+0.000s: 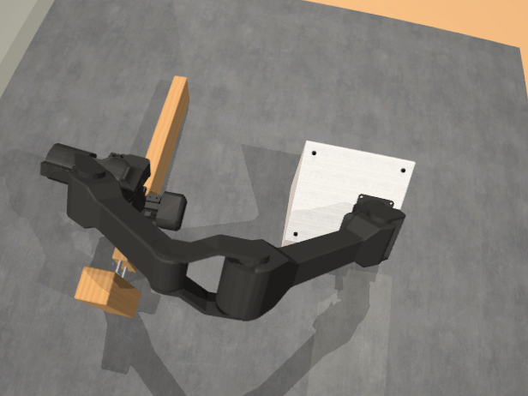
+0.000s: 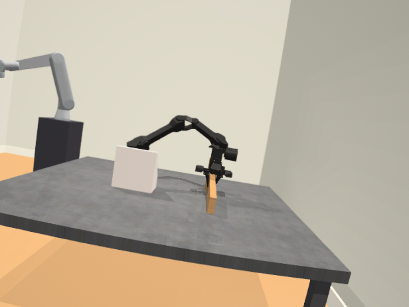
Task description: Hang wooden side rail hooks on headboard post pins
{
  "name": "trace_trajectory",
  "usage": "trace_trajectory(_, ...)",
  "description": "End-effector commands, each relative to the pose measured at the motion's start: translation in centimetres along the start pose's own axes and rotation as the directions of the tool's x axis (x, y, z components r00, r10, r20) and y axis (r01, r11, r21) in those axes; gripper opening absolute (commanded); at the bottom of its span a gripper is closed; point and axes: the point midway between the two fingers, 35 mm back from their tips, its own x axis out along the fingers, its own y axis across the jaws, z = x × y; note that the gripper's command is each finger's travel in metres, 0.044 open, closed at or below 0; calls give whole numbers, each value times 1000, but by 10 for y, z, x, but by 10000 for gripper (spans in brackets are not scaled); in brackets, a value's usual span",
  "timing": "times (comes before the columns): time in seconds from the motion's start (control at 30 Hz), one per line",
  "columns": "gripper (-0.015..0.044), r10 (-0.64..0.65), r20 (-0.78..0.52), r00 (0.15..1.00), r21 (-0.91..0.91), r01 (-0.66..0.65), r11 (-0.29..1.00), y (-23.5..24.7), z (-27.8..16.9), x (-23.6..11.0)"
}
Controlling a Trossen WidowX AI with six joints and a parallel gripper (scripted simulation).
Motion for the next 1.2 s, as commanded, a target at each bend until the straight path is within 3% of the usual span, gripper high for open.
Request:
trace_trajectory(0.0,0,10,-1,1000,1,-10,1000,2,-1,-4)
trace_trajectory(1.17,0,10,-1,1000,1,-10,1000,2,-5,-4)
